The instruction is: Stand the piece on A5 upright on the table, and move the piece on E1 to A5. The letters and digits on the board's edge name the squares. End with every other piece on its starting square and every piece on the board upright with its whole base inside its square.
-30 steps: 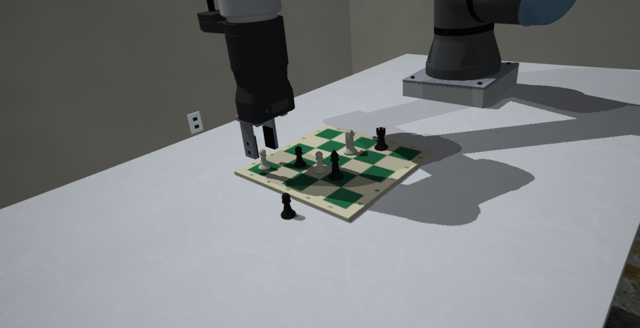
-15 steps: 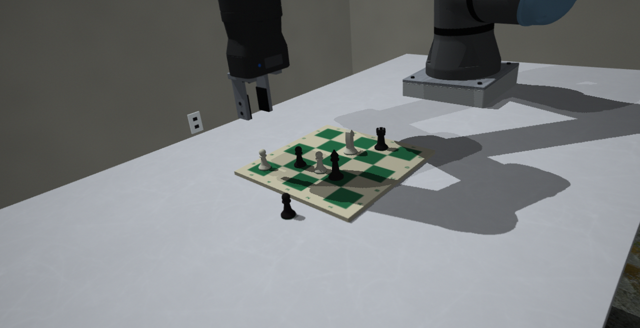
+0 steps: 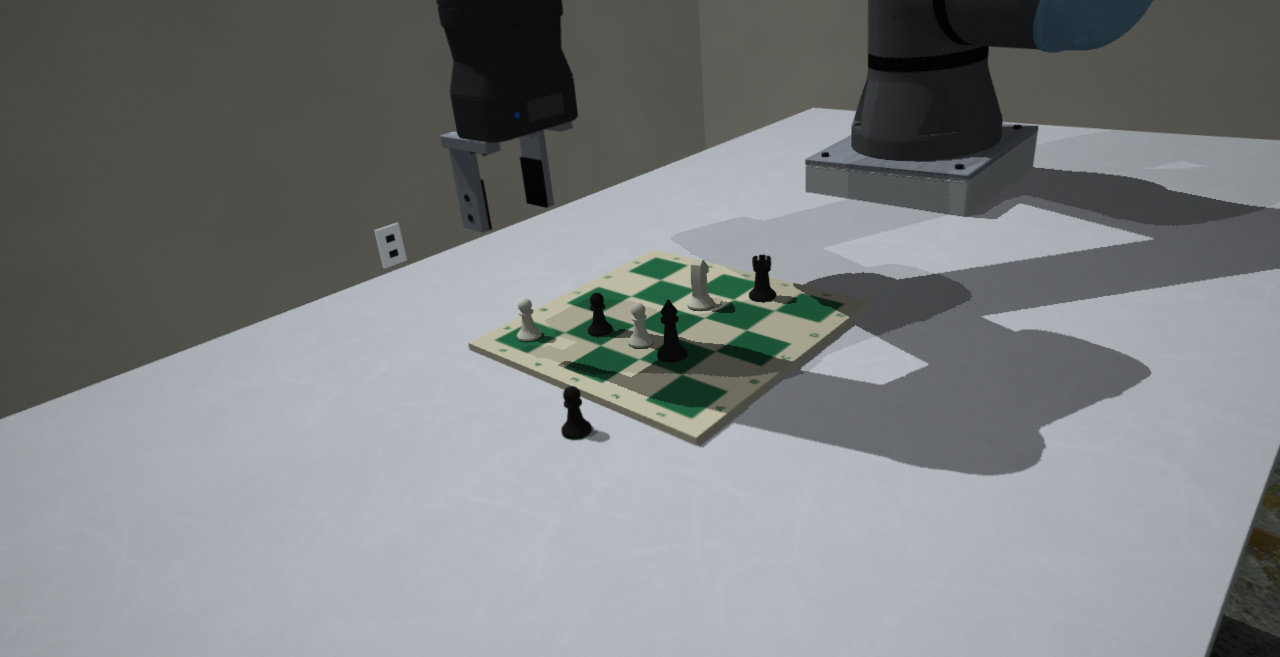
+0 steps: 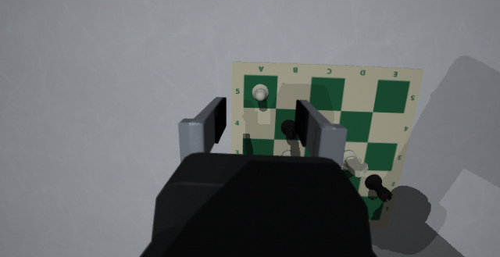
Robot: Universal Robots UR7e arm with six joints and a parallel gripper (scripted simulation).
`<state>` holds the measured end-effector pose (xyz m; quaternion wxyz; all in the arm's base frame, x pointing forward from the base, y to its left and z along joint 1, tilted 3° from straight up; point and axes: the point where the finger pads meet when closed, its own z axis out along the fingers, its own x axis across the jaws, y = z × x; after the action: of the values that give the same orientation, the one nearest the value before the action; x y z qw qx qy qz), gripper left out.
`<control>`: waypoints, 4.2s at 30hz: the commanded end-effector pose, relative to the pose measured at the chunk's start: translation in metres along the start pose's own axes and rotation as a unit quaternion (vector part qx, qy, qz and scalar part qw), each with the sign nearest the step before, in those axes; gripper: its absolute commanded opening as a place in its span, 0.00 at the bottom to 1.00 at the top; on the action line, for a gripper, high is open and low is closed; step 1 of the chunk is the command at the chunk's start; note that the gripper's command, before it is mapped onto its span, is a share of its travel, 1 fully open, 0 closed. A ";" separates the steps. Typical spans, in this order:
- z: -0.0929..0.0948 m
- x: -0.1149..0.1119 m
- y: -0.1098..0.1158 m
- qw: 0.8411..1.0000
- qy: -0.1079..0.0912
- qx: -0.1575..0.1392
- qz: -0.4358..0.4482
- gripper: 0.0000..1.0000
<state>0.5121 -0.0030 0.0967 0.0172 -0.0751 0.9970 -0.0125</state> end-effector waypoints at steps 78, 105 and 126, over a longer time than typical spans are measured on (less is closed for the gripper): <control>-0.080 0.000 0.000 1.000 -0.001 0.000 0.000 1.00; -0.080 0.000 0.000 1.000 -0.001 0.000 0.000 1.00; -0.080 0.000 0.000 1.000 -0.001 0.000 0.000 1.00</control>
<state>0.5092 -0.0013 0.1757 0.0171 -0.0751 0.9970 -0.0125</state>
